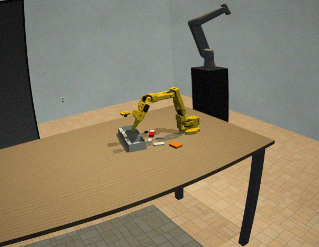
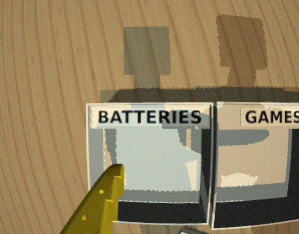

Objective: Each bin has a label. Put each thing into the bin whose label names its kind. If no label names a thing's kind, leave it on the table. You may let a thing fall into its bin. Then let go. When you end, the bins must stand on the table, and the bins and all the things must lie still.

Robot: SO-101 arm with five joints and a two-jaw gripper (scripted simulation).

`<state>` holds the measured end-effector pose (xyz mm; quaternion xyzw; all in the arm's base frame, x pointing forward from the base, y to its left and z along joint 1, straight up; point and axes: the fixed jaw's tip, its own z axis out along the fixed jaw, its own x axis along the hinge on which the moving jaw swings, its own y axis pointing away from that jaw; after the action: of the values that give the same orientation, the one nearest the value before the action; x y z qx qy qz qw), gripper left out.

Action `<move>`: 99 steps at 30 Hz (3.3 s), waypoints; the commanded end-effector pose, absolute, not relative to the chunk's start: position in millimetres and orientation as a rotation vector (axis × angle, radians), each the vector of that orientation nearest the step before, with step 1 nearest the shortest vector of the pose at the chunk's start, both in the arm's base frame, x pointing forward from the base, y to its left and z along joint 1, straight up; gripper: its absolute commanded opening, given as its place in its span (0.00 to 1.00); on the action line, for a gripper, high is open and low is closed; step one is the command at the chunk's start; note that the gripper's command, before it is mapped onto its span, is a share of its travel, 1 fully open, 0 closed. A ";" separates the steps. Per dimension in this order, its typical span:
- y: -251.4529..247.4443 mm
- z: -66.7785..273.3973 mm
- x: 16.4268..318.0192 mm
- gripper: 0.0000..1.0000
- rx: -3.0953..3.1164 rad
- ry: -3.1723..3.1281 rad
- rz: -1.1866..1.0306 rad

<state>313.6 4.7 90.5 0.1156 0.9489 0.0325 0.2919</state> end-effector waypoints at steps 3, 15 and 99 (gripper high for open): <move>7.0 107.8 316.9 1.00 0.300 2.459 0.102; 7.0 135.3 316.7 1.00 0.289 2.364 0.114; -123.8 60.2 177.6 0.23 1.264 2.871 -0.002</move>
<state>178.6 -122.8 57.0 0.4033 0.9151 -0.0001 -0.0018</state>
